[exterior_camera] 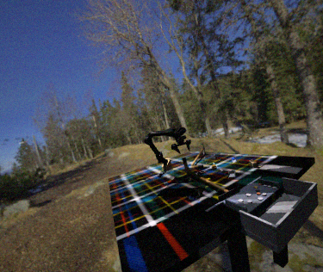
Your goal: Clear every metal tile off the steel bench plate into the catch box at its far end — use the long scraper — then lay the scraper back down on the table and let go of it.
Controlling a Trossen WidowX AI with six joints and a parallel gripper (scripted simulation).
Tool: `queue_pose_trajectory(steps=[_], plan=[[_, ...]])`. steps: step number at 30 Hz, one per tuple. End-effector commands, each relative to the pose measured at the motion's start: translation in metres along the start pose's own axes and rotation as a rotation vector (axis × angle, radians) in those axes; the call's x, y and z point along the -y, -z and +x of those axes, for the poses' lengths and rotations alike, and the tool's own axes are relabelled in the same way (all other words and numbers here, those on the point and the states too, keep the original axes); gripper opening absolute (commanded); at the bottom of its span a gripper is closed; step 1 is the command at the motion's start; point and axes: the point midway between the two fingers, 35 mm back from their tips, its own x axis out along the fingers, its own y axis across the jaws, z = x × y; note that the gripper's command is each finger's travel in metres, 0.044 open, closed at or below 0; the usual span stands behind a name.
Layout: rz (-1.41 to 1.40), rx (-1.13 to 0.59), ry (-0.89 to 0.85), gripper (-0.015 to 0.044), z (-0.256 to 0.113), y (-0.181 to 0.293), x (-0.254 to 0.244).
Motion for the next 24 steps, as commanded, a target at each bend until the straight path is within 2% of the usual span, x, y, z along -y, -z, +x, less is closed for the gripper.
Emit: queue_pose_trajectory(steps=[1, 15, 24], plan=[[-0.004, 0.010, 0.006, 0.0440, -0.005, 0.012, 0.002], [-0.001, 0.051, 0.004, 0.0440, -0.021, 0.042, 0.010], [-0.001, 0.051, 0.004, 0.0440, -0.003, 0.054, 0.010]])
